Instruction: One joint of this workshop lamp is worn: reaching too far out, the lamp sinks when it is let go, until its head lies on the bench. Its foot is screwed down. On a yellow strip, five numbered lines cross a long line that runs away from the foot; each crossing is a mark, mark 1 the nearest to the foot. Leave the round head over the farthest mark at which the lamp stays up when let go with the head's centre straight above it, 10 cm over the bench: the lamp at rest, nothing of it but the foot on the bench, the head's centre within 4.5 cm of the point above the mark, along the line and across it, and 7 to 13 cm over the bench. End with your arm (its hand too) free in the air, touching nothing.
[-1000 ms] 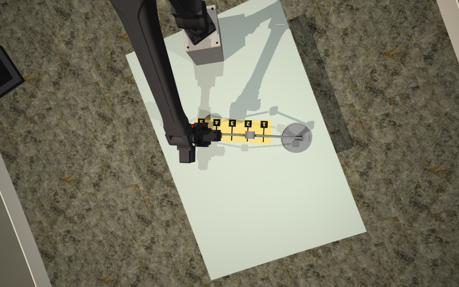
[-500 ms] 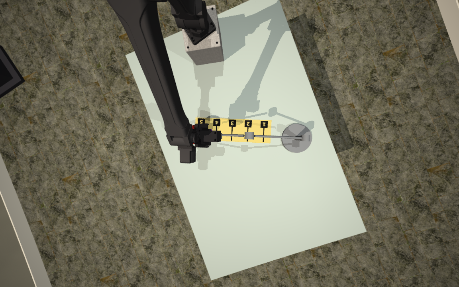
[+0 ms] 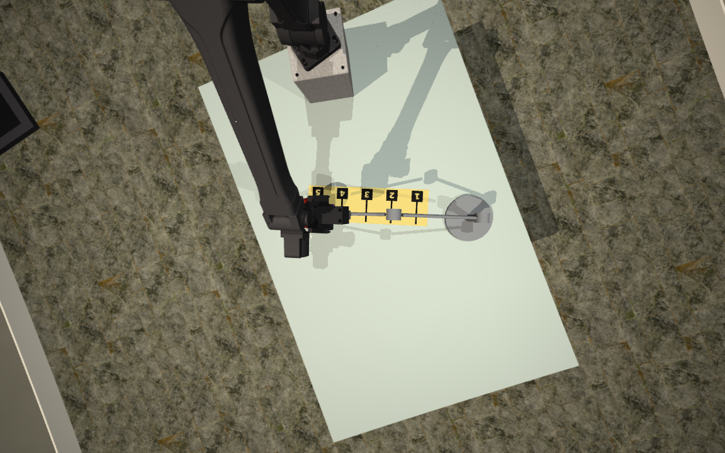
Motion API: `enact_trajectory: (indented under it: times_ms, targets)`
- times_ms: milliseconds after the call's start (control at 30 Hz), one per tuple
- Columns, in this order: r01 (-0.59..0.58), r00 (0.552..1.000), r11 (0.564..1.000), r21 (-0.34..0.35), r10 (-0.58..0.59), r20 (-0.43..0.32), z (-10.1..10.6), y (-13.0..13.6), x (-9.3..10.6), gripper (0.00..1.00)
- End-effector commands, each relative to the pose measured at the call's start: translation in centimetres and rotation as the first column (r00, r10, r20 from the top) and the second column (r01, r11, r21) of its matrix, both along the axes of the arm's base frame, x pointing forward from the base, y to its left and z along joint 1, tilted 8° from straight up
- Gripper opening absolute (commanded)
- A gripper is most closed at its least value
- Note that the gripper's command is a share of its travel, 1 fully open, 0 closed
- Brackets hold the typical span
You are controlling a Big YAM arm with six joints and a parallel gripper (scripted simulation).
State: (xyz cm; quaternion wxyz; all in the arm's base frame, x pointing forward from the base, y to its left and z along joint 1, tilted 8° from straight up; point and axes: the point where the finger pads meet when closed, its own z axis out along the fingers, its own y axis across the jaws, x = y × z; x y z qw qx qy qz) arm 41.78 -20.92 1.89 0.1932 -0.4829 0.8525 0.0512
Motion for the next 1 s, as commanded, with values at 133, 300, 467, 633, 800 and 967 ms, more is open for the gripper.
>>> enact_trajectory:
  times_ms: [133,300,467,633,800,967]
  targets:
    - [0.048,0.998,0.998,-0.038,-0.046,0.03,0.7,-2.7,0.3,0.0]
    - [0.048,0.998,0.998,-0.038,-0.046,0.03,0.6,-2.5,0.1,0.0]
    - [0.048,0.998,0.998,-0.038,-0.046,0.03,0.6,-2.3,-0.1,0.0]
    - [0.048,0.998,0.998,-0.038,-0.046,0.03,0.5,-2.1,-0.3,0.0]
    - [0.048,0.998,0.998,-0.038,-0.046,0.03,0.4,-1.8,-0.7,0.0]
    - [0.048,0.998,0.998,-0.038,-0.046,0.03,0.3,-1.5,-1.0,0.0]
